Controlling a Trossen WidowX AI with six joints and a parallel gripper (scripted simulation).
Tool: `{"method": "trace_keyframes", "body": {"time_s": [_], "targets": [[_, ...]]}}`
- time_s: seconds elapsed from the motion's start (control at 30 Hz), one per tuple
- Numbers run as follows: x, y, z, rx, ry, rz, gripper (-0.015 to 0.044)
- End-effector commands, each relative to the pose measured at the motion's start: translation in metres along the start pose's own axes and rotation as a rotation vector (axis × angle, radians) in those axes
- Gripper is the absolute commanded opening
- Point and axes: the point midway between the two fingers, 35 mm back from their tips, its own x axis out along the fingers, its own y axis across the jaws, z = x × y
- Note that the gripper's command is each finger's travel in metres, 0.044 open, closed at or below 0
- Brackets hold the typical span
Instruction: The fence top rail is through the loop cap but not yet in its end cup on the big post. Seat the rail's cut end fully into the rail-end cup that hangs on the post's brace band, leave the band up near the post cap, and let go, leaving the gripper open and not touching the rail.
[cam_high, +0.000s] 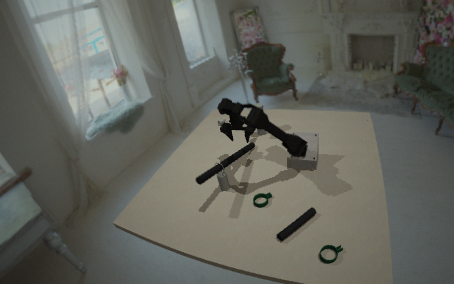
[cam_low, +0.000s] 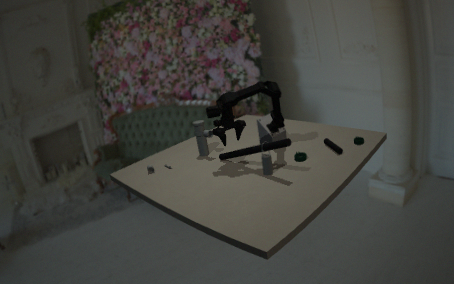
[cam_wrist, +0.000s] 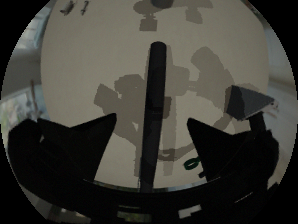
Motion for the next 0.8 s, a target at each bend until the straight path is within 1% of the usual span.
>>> {"method": "trace_keyframes", "body": {"time_s": [0.0, 0.2, 0.77], "targets": [[0.014, -0.003, -0.002, 0.007, 0.007, -0.011, 0.044], [0.028, -0.003, -0.002, 0.007, 0.008, -0.011, 0.044], [0.05, -0.002, -0.002, 0.007, 0.007, -0.011, 0.044]]}}
